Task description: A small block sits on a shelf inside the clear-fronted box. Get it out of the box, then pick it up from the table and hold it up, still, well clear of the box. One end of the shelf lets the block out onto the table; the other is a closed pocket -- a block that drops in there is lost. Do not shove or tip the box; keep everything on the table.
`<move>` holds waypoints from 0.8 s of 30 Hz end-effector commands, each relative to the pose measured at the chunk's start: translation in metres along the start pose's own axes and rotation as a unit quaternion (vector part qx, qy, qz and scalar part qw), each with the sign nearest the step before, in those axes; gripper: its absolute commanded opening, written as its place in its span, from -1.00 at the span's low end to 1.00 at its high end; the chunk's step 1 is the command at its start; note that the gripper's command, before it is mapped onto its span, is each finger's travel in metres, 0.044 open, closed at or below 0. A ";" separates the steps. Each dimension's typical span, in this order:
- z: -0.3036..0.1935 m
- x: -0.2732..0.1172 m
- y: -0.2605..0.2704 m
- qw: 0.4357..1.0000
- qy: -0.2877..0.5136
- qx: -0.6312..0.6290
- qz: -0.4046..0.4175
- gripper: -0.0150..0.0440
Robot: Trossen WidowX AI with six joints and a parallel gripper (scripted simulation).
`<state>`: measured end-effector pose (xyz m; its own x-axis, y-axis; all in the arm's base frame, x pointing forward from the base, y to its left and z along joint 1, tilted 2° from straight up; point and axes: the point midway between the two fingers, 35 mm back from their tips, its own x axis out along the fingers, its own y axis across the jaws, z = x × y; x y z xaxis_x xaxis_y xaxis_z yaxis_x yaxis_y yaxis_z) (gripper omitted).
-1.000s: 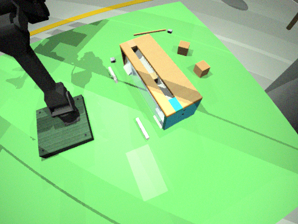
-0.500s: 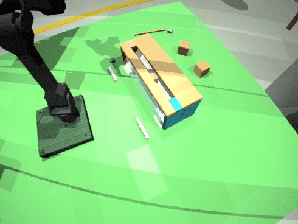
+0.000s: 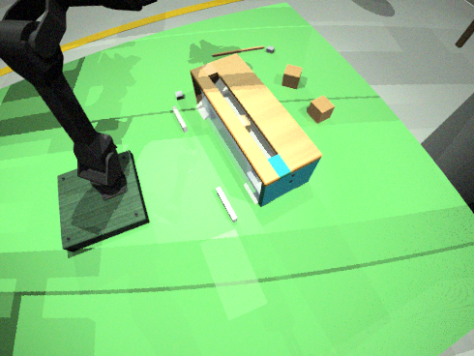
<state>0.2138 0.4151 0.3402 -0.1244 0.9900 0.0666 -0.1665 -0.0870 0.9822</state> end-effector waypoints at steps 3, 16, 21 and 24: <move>0.077 -0.058 -0.039 0.986 -0.120 0.052 -0.101 0.86; 0.147 -0.201 -0.095 0.907 -0.293 0.168 -0.251 0.86; 0.152 -0.270 -0.113 0.853 -0.355 0.228 -0.307 0.86; 0.147 -0.310 -0.122 0.817 -0.384 0.268 -0.337 0.86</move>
<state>0.4098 0.1968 0.2401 0.4796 0.7098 -0.5159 0.3897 0.3545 0.8500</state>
